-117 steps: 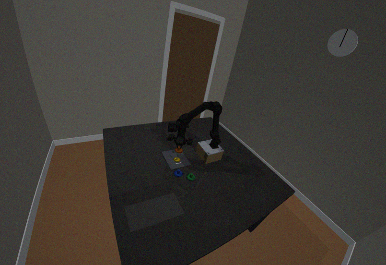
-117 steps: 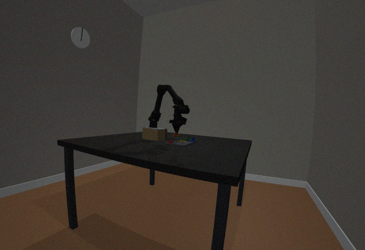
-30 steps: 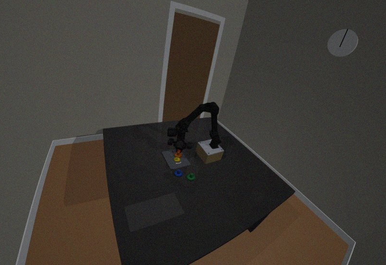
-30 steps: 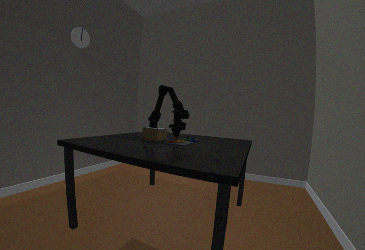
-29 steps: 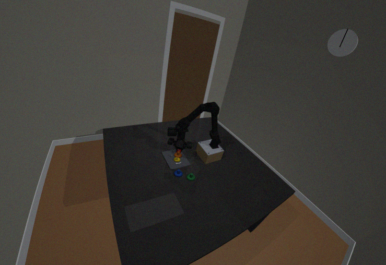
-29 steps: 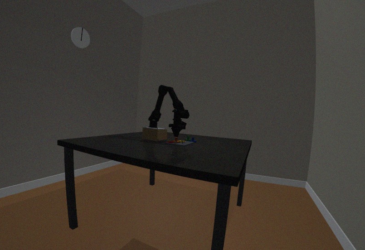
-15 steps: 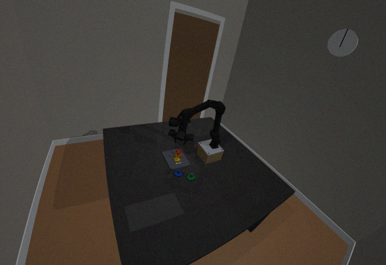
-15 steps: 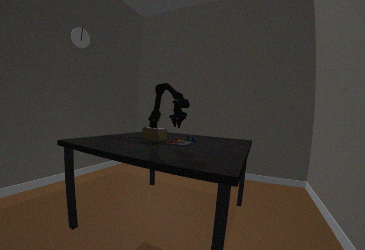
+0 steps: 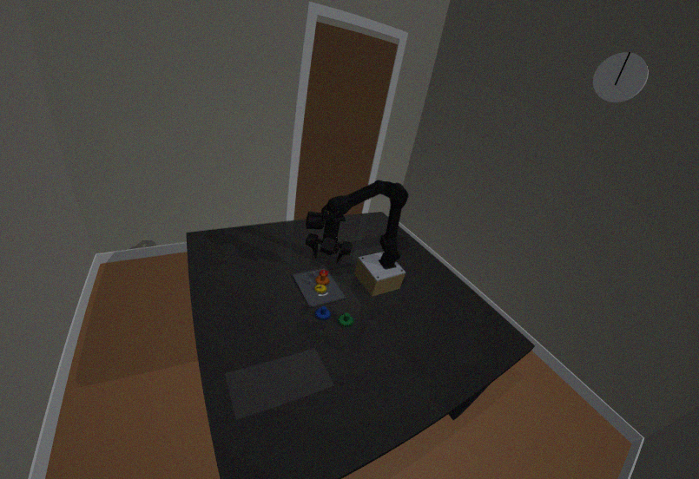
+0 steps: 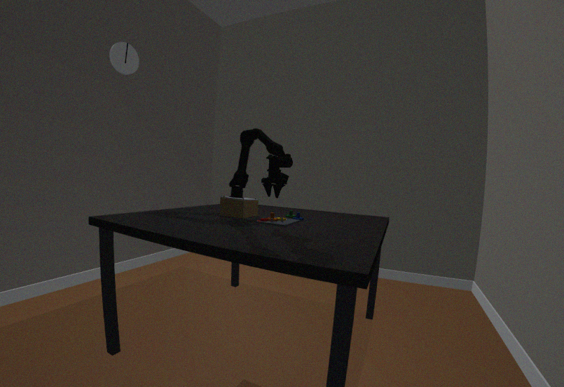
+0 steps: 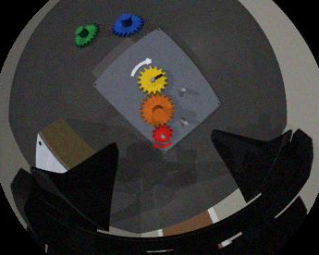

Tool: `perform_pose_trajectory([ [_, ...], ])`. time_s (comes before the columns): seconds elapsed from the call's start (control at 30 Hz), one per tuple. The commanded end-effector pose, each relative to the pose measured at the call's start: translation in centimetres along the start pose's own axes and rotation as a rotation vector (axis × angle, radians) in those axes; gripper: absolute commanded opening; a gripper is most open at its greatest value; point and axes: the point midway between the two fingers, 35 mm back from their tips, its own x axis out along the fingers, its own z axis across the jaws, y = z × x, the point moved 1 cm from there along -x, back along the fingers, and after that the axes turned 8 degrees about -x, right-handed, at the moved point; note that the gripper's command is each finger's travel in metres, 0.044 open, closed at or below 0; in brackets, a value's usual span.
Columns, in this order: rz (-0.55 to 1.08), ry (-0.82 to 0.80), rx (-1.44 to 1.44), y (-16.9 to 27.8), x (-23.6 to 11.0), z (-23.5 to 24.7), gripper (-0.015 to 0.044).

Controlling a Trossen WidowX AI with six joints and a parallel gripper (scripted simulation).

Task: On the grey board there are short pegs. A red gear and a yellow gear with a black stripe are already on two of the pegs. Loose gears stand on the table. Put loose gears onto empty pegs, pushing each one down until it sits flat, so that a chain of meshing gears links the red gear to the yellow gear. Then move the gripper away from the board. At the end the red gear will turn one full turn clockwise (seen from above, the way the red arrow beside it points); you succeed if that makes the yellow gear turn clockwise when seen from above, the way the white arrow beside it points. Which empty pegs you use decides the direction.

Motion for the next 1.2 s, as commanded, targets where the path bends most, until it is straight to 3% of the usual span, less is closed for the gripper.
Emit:
perform_pose_trajectory([
  [0.0,0.0,-0.002,-0.006,0.0,0.0,0.0,0.044],
  [0.93,0.0,-0.002,-0.006,0.0,0.0,0.0,0.044],
  [1.17,-0.013,0.011,-0.01,-7.6,-1.0,2.4,0.044],
])
